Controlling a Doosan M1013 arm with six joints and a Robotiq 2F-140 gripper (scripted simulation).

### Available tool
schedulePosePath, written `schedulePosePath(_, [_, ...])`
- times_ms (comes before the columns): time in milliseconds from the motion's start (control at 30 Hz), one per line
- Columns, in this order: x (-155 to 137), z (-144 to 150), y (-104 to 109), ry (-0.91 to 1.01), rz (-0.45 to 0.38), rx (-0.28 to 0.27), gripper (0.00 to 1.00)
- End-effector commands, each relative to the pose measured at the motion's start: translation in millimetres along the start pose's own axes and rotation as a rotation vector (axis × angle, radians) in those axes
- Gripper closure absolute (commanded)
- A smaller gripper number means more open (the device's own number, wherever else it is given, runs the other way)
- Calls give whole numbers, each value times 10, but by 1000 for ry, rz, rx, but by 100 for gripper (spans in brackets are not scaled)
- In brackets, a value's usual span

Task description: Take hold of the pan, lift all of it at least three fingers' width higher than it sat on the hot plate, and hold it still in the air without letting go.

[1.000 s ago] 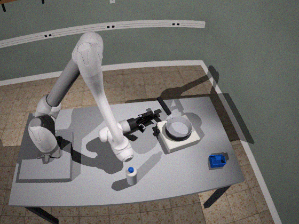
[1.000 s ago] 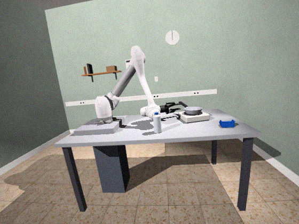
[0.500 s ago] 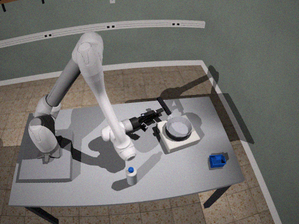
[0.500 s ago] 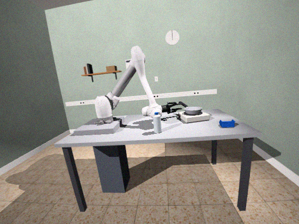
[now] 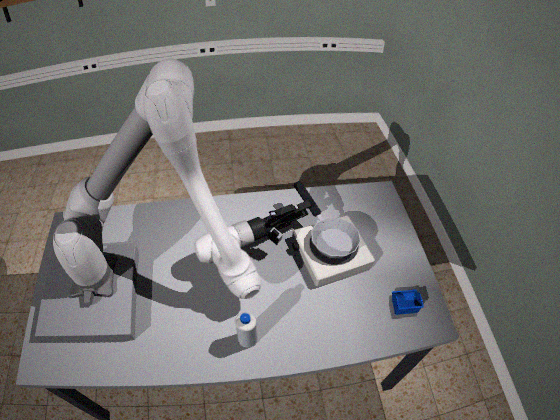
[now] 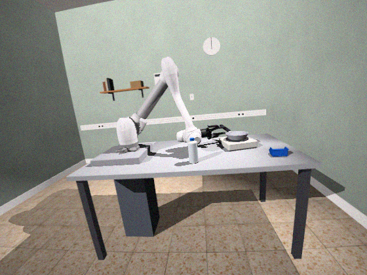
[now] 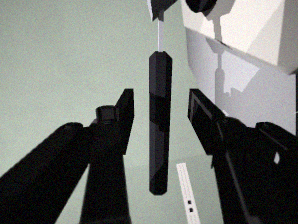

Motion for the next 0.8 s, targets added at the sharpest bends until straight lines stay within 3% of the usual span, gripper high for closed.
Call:
schedulePosePath(0, [0,-7,-52,0,0,1,59])
schedulePosePath(767, [0,-8,-349,0,0,1,59])
Point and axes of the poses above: the point where the finger pads meet when closed, its own y axis back along the fingers, its own z axis across the jaws, x = y × z, the point moved 5 cm from there along y, back along the fingers, and after that the axes turned 6 degrees about y, right-handed, at the moved point
